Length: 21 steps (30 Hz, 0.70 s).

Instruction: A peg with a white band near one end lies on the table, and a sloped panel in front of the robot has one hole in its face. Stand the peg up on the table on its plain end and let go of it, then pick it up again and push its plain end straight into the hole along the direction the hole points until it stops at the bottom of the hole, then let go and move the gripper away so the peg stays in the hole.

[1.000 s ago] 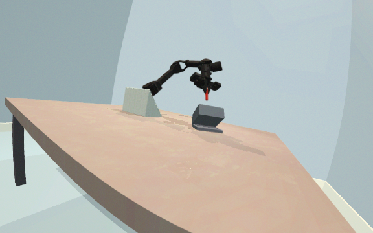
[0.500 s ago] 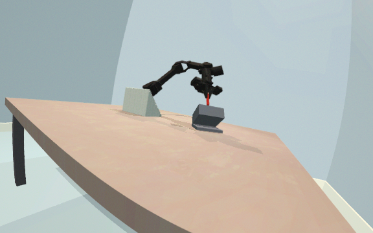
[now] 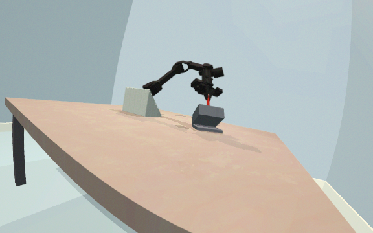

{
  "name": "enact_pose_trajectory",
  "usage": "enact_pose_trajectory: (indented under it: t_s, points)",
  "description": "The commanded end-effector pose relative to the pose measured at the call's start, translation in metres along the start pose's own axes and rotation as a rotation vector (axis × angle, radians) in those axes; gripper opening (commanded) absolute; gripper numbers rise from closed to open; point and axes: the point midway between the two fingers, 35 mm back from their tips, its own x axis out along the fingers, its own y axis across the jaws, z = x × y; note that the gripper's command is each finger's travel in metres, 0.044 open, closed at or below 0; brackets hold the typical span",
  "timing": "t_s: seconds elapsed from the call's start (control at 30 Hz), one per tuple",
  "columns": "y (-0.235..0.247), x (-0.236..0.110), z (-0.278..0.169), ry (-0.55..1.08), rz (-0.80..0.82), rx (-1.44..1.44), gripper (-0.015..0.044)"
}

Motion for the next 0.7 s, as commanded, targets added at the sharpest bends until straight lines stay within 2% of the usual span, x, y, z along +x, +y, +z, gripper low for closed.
enact_pose_trajectory:
  t_s: [0.0, 0.37, 0.67]
  points:
    - [0.001, 0.007, 0.001, -0.003, 0.008, 0.004, 0.0]
    - [0.002, 0.02, 0.002, -0.003, 0.008, 0.004, 0.0]
    - [0.0, 0.016, 0.0, 0.001, -0.001, -0.002, 0.0]
